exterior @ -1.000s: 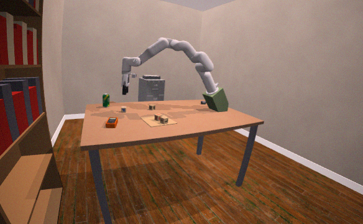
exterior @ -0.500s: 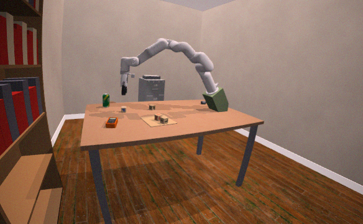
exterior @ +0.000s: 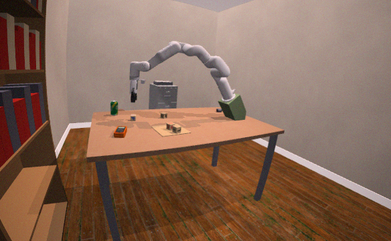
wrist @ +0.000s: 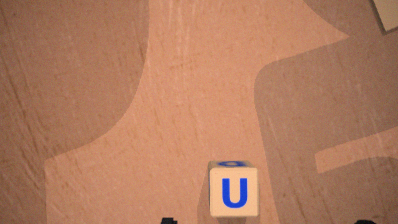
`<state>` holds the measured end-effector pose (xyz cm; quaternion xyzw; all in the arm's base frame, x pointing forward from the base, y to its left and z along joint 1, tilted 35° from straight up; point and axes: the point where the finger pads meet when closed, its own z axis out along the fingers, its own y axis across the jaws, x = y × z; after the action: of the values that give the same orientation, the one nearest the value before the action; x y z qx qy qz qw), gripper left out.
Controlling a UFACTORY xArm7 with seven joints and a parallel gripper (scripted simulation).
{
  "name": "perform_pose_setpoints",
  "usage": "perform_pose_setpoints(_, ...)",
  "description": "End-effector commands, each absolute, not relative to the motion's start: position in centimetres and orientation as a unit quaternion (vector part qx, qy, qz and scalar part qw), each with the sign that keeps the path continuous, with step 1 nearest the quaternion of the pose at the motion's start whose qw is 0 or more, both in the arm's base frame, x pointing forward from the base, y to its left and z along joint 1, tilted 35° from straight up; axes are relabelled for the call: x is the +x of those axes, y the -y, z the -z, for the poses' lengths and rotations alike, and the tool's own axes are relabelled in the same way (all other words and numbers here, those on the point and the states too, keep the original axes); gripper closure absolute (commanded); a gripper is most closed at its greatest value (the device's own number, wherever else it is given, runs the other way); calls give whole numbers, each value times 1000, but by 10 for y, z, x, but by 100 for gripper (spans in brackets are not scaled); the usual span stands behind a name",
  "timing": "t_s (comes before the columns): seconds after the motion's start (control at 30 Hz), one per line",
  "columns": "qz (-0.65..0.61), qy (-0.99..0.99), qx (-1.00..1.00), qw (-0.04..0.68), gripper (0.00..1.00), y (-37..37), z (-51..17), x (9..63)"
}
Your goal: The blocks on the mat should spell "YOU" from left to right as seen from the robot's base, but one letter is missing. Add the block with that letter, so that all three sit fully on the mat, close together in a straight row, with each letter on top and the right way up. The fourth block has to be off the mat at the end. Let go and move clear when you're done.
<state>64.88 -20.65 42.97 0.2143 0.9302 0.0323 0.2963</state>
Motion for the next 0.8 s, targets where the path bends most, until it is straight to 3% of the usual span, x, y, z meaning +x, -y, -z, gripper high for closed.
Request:
perform_pose_setpoints(0.0, -44, -920, 251, 297, 0, 207, -431, 650)
perform_pose_setpoints(0.77, -132, -803, 515, 269, 0, 210, -417, 659)
